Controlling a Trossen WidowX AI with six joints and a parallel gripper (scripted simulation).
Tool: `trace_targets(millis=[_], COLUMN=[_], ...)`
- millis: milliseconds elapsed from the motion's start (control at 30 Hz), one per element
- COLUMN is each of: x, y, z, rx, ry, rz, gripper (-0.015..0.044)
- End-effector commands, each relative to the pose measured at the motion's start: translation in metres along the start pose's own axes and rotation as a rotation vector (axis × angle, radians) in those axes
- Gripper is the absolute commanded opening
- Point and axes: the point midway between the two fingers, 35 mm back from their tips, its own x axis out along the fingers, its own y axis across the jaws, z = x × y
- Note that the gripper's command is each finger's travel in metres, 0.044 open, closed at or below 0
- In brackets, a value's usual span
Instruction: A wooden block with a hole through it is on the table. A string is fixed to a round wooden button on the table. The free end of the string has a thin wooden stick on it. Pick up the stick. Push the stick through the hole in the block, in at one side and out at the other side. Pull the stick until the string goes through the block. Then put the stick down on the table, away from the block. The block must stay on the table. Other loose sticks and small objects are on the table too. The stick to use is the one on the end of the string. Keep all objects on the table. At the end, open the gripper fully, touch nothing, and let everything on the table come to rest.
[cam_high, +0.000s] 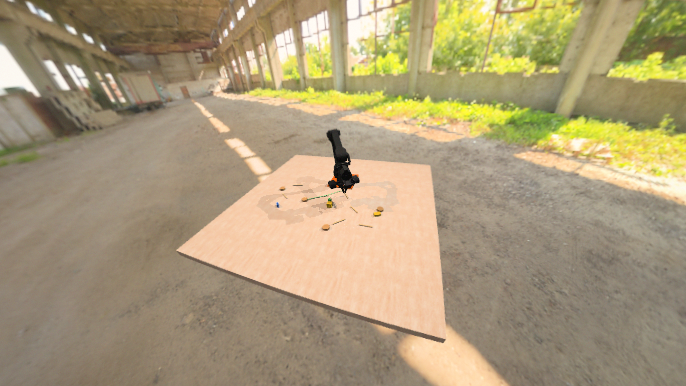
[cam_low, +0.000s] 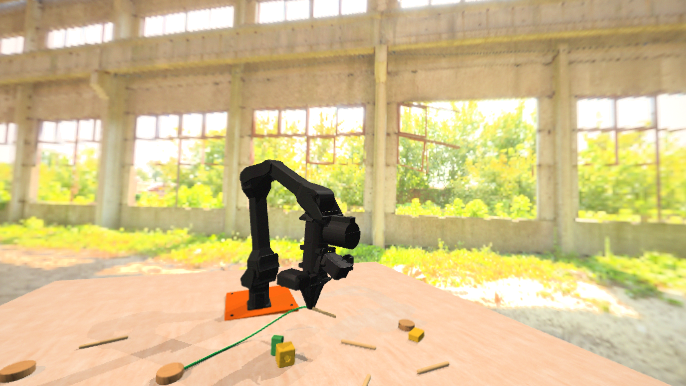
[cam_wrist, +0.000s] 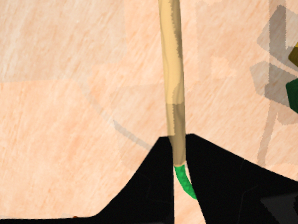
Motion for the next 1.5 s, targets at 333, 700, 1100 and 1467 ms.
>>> trace_targets(millis=[333, 700, 1100, 1467], x=[-0.001, -0.002, -0.003, -0.003], y=[-0.016, -0.029, -0.044, -0.058], z=[0.002, 0.003, 0.003, 0.002], rx=[0.359, 0.648, 0.966, 1.245], ry=[0.026, 0.046, 0.067, 0.085], rz=[-0.006, -0.012, -0.023, -0.037], gripper=[0.0000, 0.0000, 0.0000, 0.0000])
